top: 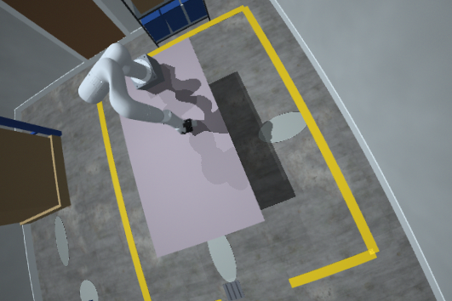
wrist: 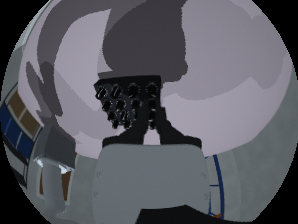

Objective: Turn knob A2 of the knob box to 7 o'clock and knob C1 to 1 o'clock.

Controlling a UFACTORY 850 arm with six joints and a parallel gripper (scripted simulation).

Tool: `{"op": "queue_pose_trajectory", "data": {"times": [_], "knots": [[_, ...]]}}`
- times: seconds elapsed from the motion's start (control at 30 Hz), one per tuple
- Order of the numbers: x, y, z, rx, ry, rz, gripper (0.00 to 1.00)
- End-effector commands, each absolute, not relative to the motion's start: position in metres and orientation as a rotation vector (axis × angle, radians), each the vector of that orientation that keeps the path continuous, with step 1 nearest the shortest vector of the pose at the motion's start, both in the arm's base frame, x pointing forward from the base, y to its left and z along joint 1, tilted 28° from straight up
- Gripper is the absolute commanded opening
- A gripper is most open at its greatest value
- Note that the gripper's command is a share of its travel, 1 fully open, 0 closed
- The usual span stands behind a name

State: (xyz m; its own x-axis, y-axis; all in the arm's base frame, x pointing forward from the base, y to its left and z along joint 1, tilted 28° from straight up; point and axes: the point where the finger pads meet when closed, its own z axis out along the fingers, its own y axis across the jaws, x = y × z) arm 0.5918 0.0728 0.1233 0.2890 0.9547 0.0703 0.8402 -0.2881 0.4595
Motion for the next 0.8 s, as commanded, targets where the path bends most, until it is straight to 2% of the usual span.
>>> {"op": "queue_pose_trajectory", "data": {"times": [0.0,0.77], "knots": [[0.5922,0.073,0.124,2.229,1.625,0.481,0.08],[0.5922,0.073,0.124,2.254,1.596,0.488,0.08]]}}
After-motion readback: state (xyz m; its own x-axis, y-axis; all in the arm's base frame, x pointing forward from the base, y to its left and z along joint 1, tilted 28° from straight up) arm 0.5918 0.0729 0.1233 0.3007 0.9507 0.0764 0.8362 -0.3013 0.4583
